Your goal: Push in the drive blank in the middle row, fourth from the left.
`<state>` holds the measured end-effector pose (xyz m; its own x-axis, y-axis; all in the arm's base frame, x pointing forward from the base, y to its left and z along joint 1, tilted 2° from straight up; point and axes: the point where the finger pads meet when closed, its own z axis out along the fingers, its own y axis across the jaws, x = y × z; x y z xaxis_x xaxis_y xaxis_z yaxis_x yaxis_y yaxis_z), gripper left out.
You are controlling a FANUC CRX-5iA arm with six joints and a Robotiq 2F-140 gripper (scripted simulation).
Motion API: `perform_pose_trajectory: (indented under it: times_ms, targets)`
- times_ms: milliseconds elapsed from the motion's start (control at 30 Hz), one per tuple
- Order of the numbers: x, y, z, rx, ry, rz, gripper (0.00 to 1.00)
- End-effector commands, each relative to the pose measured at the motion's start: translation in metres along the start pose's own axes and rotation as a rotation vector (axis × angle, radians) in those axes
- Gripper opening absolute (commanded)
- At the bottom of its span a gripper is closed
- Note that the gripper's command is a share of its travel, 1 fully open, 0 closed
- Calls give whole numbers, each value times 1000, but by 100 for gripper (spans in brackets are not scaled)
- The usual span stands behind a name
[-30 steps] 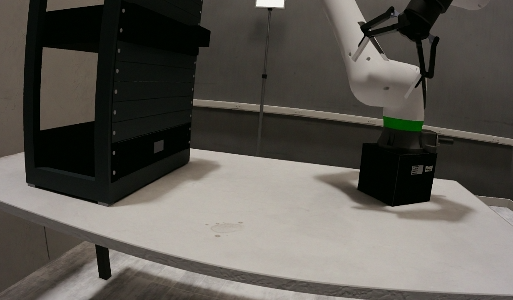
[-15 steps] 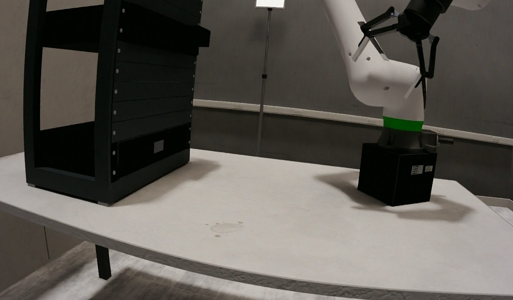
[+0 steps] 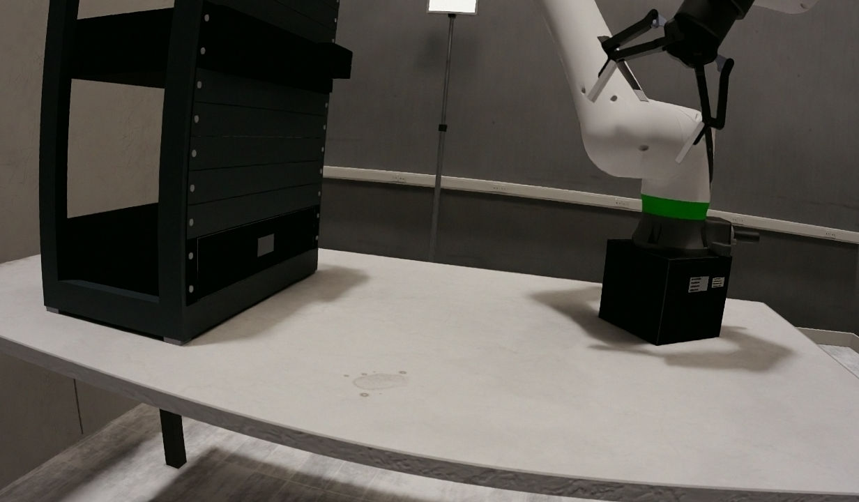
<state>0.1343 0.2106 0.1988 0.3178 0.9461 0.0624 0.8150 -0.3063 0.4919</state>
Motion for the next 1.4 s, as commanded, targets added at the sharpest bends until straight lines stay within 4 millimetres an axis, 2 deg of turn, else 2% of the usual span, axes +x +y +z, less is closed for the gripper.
perform_pose_trajectory:
  times_ms: [0, 233, 633, 700, 800, 1200, 1267, 1367]
  targets:
    - [1, 5, -2, 13, -31, 31, 100]
    - [3, 17, -3, 40, -92, 94, 100]
    - [20, 63, 0, 145, -254, 316, 100]
    - [20, 63, 0, 145, -254, 316, 100]
    - [28, 85, 6, 185, -297, 401, 100]
    - [38, 148, 28, 273, -366, 601, 100]
    - [38, 148, 28, 273, -366, 601, 100]
    - [38, 175, 38, 300, -381, 672, 100]
